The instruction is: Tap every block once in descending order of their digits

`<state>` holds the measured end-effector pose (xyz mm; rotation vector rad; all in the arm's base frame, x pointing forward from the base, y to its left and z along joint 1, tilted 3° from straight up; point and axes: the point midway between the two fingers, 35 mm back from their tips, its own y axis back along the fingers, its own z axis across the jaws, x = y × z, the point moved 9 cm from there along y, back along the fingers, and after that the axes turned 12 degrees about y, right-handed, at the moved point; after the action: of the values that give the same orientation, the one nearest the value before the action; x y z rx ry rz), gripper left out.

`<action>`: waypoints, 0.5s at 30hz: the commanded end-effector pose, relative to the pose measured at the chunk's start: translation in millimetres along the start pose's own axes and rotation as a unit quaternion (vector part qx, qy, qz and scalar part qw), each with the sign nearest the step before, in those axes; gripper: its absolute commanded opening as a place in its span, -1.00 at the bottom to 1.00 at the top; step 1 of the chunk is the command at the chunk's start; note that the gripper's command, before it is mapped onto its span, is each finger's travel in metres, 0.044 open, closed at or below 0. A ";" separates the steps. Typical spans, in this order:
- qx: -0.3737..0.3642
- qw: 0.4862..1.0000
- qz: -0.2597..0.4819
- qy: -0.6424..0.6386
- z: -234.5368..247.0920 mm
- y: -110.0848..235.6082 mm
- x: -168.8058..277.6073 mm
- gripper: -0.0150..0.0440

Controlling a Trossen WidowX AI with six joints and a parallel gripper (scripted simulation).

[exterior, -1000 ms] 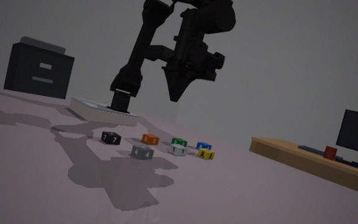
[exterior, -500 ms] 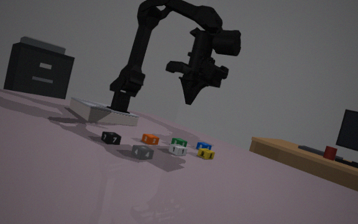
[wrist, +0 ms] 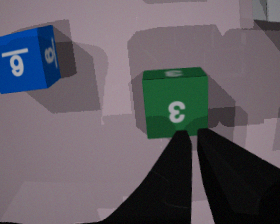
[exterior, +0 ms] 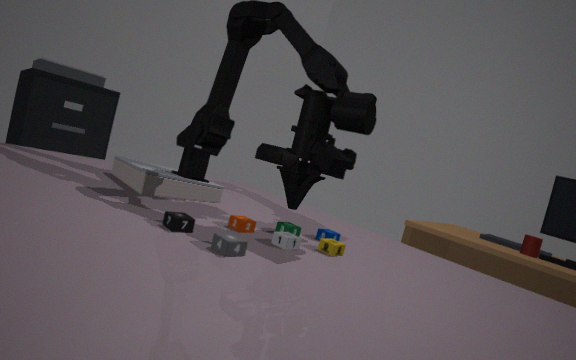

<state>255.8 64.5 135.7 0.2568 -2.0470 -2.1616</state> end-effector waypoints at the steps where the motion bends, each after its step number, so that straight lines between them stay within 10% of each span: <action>1: 0.000 1.000 0.004 -0.003 0.0 -9.4 1.4 -0.42; 15: 0.000 1.000 0.004 -0.003 0.0 -31.7 1.9 -0.42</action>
<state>255.4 65.8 112.2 0.2579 -2.0472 -2.1623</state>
